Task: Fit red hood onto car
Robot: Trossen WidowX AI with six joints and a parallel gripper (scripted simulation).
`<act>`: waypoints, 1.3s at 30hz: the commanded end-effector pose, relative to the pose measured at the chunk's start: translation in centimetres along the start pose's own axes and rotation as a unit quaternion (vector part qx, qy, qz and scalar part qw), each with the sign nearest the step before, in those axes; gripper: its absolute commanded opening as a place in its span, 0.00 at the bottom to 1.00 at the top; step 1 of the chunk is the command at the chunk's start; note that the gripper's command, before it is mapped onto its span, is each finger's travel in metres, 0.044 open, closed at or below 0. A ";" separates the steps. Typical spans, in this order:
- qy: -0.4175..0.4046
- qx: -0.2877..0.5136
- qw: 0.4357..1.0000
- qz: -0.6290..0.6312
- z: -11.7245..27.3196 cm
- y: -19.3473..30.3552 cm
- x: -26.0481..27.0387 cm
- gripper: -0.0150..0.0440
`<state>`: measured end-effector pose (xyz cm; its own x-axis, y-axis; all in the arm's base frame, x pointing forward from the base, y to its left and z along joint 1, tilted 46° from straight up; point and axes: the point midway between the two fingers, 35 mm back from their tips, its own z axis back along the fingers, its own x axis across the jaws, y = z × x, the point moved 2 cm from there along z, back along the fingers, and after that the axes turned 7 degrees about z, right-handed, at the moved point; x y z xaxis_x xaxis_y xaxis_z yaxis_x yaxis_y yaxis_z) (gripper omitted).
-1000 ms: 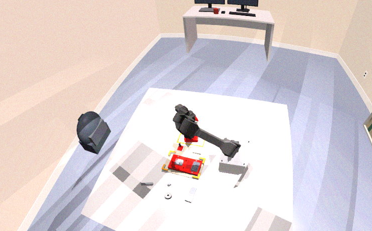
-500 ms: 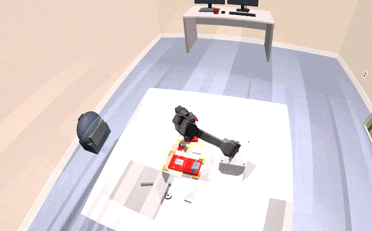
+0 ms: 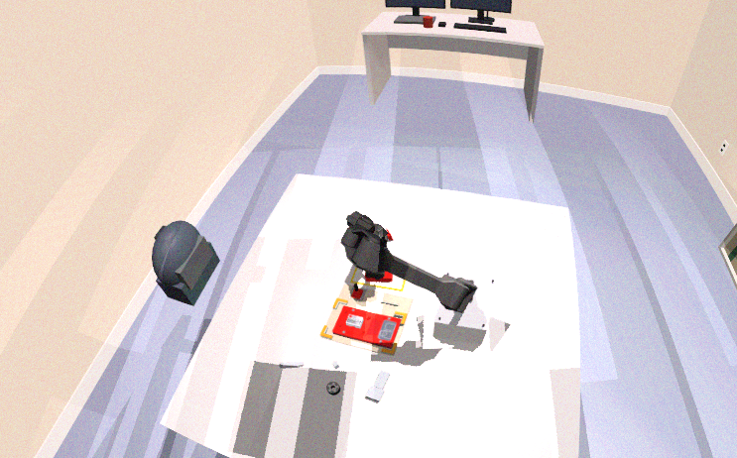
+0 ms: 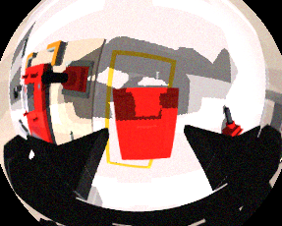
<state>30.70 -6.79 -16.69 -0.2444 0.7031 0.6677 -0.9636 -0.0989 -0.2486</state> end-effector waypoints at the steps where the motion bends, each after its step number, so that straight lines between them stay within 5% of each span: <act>1: -0.003 -0.001 1.000 -0.003 -0.3 0.1 0.0 1.00; 36: -0.004 -0.001 1.000 -0.003 -2.0 0.1 0.1 1.00; 39: 0.000 0.000 1.000 0.000 -1.7 0.0 0.0 0.87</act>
<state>30.90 -5.53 -17.89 -0.2441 0.7028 0.6682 -0.9635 -0.0980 -0.2489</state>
